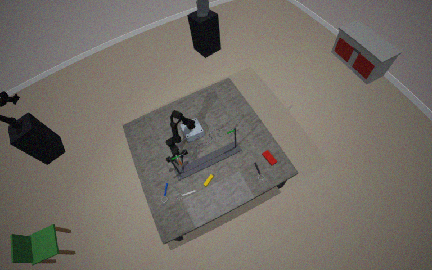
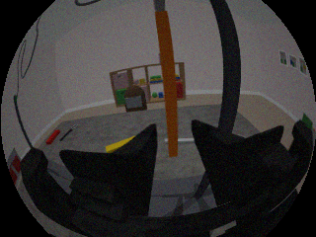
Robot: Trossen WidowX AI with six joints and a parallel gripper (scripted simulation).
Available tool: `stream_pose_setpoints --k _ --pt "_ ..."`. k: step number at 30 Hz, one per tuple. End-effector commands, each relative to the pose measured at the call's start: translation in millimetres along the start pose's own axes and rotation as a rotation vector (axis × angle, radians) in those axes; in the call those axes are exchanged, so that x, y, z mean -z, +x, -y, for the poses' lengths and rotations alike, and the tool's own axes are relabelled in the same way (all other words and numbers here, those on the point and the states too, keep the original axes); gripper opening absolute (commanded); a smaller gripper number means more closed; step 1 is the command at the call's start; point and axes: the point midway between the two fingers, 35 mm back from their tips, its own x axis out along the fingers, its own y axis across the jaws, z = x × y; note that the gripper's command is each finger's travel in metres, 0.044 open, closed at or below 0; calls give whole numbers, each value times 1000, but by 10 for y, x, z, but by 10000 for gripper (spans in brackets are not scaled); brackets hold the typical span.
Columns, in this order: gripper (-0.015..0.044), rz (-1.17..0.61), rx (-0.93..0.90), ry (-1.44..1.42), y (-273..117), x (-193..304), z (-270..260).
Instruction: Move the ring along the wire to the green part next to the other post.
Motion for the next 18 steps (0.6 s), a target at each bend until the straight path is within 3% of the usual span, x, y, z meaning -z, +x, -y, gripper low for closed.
stream_pose_setpoints --k 1,18 --pt "160 -3 0 10 75 20 2" --pt "160 0 0 11 308 17 -29"
